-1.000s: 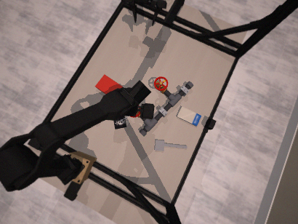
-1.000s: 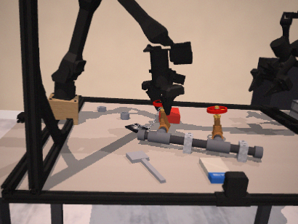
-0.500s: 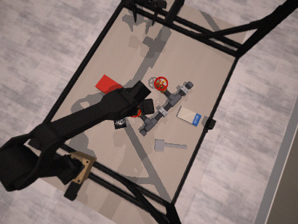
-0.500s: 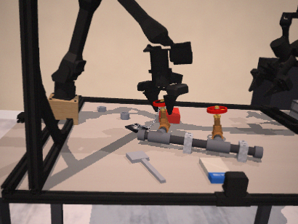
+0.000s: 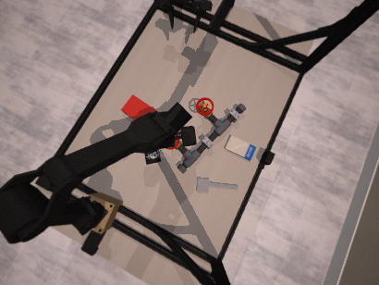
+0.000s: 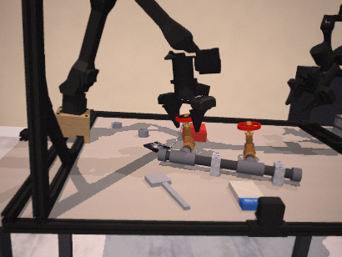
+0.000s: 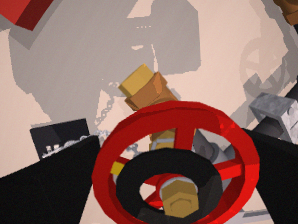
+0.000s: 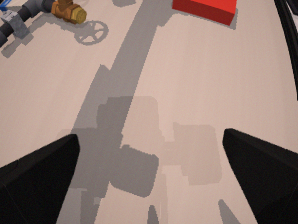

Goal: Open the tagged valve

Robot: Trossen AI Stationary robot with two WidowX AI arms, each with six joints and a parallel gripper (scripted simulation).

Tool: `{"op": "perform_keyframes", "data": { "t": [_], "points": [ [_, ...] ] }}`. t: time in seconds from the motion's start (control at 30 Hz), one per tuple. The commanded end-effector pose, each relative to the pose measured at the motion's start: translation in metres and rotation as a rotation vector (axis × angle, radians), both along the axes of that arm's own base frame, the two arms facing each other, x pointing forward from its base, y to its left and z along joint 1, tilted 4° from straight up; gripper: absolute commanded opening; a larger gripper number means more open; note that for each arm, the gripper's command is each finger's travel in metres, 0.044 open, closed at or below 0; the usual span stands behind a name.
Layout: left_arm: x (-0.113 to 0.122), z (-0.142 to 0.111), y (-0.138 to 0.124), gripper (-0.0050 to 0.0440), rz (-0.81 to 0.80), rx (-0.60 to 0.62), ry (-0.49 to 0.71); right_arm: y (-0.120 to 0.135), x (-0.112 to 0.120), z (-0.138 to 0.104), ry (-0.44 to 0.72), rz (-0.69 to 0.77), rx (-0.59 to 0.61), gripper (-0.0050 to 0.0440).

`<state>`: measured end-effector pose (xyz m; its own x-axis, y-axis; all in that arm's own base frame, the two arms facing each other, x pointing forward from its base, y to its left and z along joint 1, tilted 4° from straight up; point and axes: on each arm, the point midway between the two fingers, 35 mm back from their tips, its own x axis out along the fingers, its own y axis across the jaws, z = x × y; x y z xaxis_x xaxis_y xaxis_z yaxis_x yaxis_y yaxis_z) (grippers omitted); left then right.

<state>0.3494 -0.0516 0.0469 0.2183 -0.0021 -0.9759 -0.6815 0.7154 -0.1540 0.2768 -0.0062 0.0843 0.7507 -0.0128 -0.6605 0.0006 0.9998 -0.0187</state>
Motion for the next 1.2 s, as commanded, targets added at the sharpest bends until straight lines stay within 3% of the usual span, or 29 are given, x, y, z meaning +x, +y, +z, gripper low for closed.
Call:
{"op": "perform_keyframes", "data": {
  "t": [0.0,0.27,0.33,0.4,0.83,1.07,1.17],
  "points": [
    [0.0,0.0,0.0,0.04,-0.12,0.027,0.0,0.0,0.0,0.0,0.0,0.0,0.0,0.04],
    [0.0,0.0,-0.0001,0.04,-0.657,0.147,-0.001,0.0,0.0,0.0,0.0,0.0,0.0,0.04],
    [0.0,0.0,-0.0001,0.04,-0.657,0.147,-0.001,0.0,0.0,0.0,0.0,0.0,0.0,0.04],
    [0.0,0.0,-0.0001,0.04,-0.84,0.187,-0.001,0.0,0.0,0.0,0.0,0.0,0.0,0.04],
    [0.0,0.0,-0.0001,0.04,-1.625,0.363,-0.003,0.0,0.0,0.0,0.0,0.0,0.0,0.04],
    [0.0,0.0,-0.0001,0.04,-1.657,0.37,-0.003,0.0,0.0,0.0,0.0,0.0,0.0,0.04],
    [-0.0002,0.0007,0.0,0.0328,-1.637,0.367,-0.004,0.0,0.0,0.0,0.0,0.0,0.0,0.04]
  ]
}}
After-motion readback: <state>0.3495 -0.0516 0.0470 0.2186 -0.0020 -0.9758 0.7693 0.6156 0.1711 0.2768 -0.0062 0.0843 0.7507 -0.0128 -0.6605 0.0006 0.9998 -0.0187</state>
